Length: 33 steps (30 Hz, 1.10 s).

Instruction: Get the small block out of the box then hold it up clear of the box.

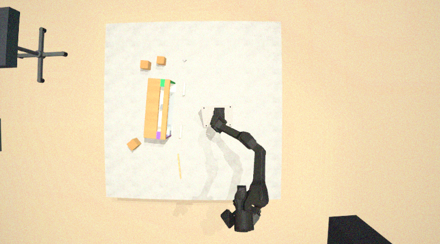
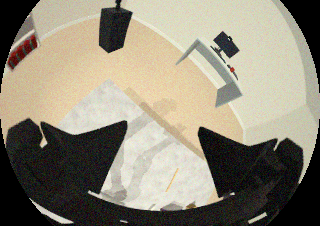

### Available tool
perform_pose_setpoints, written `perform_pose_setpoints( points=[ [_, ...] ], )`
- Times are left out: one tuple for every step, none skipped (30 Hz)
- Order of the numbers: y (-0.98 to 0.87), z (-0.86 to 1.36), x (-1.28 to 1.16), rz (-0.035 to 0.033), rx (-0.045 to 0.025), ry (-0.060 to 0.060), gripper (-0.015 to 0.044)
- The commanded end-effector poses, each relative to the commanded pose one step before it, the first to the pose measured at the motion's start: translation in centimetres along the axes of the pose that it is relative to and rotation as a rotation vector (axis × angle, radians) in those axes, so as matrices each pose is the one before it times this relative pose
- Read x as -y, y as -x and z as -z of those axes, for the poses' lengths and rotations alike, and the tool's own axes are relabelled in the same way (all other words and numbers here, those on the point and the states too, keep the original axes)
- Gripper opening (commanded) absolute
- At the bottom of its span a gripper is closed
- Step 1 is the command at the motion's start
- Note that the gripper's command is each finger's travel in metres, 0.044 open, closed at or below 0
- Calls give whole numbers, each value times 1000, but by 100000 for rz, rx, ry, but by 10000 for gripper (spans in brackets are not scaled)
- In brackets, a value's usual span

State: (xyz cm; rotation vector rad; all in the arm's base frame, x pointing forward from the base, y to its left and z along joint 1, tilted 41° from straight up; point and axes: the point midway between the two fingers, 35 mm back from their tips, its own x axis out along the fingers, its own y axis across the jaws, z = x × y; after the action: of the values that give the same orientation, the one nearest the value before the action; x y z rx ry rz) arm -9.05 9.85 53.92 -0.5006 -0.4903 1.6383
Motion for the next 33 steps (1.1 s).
perform_pose_setpoints(
  points=[
    [-2732,4633,5081,5527,-13301,-3381,400],
    [-661,995,1006,939,-2863,-863,400],
    [-653,997,969,863,-2840,-853,400],
    [-647,1002,936,792,-2827,-846,400],
    [-644,1009,906,723,-2820,-841,400],
    [-598,975,957,1164,-2820,-1588,400],
    [-591,983,945,1132,-2808,-1599,400],
    [-589,1000,941,1110,-2821,-1625,400],
    [-585,1014,935,1082,-2825,-1647,400],
    [-581,1027,926,1051,-2823,-1666,400],
    [-579,1042,919,1014,-2829,-1670,400],
    [-580,1055,902,926,-2829,-1557,400],
    [-605,1073,858,626,-2855,-924,400],
    [-616,1090,822,438,-2864,-635,400],
    [-618,1107,792,328,-2863,-570,400],
    [-581,1117,810,523,-2833,-868,400],
    [-579,1131,786,451,-2821,-880,400],
    [-578,1149,763,380,-2818,-895,400],
    [-578,1168,741,307,-2813,-910,400],
    [-578,1184,717,233,-2804,-924,400],
    [-578,1198,691,158,-2788,-936,400],
    [-578,1213,665,81,-2773,-948,400],
    [-579,1227,639,4,-2756,-960,400],
    [-579,1239,611,-75,-2731,-970,400],
    [-580,1250,583,-153,-2706,-980,400],
    [-653,1255,480,-657,-2729,-497,400],
    [-656,1264,445,-758,-2694,-499,400],
    [-659,1269,409,-857,-2650,-499,400],
    [-662,1274,372,-956,-2603,-498,400],
    [-666,1279,336,-1056,-2555,-497,400],
    [-672,1285,300,-1159,-2508,-495,400],
    [-679,1291,263,-1264,-2460,-493,400],
    [-686,1296,226,-1369,-2406,-489,400]
  ],
)
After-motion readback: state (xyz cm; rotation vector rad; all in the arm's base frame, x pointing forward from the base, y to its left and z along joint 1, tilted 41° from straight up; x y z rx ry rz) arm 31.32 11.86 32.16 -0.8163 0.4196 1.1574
